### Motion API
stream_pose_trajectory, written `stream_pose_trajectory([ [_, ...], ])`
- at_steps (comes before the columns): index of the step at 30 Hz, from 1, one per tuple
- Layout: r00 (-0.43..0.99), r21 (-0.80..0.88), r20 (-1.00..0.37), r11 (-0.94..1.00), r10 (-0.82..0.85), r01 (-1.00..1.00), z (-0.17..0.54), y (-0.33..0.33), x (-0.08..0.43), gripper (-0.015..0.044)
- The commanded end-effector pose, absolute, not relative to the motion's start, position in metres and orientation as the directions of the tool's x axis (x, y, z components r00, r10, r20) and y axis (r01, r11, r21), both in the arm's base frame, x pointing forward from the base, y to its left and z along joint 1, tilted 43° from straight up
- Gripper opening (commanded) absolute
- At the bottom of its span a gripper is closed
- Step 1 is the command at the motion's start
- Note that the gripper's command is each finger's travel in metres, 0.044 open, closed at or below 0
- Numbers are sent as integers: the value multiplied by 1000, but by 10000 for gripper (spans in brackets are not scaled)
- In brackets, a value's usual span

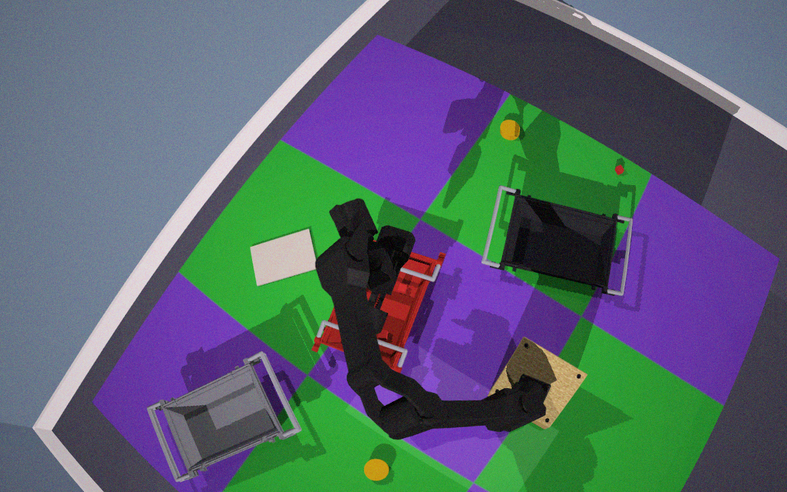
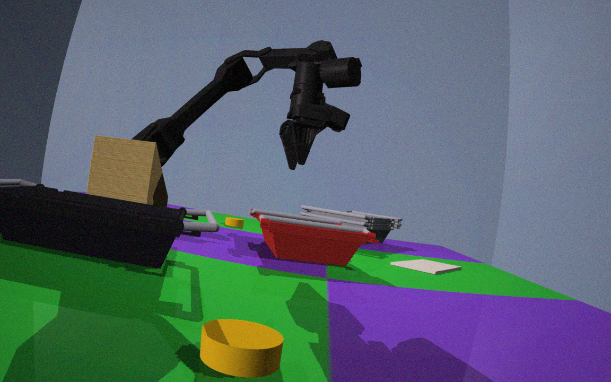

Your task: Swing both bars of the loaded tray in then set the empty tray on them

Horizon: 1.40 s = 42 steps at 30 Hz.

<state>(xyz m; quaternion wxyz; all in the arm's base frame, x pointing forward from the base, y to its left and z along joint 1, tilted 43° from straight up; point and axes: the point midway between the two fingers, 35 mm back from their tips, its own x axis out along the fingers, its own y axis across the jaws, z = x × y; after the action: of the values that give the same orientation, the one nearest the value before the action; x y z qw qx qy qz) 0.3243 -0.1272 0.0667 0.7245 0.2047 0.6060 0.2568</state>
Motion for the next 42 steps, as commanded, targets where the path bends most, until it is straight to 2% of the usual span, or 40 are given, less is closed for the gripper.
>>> stream_pose_trajectory([
  [1, 127, 589, -790, 800, 600, -114, 24, -171, 289, 440],
  [11, 105, 581, -797, 803, 595, -135, -69, -234, 173, 440],
  [20, 109, 627, -750, 754, 652, -193, -140, -223, 56, 440],
  [30, 112, 631, -745, 750, 657, -199, -152, -214, 50, 440],
  [42, 114, 630, -746, 750, 657, -201, -204, -169, 61, 440],
])
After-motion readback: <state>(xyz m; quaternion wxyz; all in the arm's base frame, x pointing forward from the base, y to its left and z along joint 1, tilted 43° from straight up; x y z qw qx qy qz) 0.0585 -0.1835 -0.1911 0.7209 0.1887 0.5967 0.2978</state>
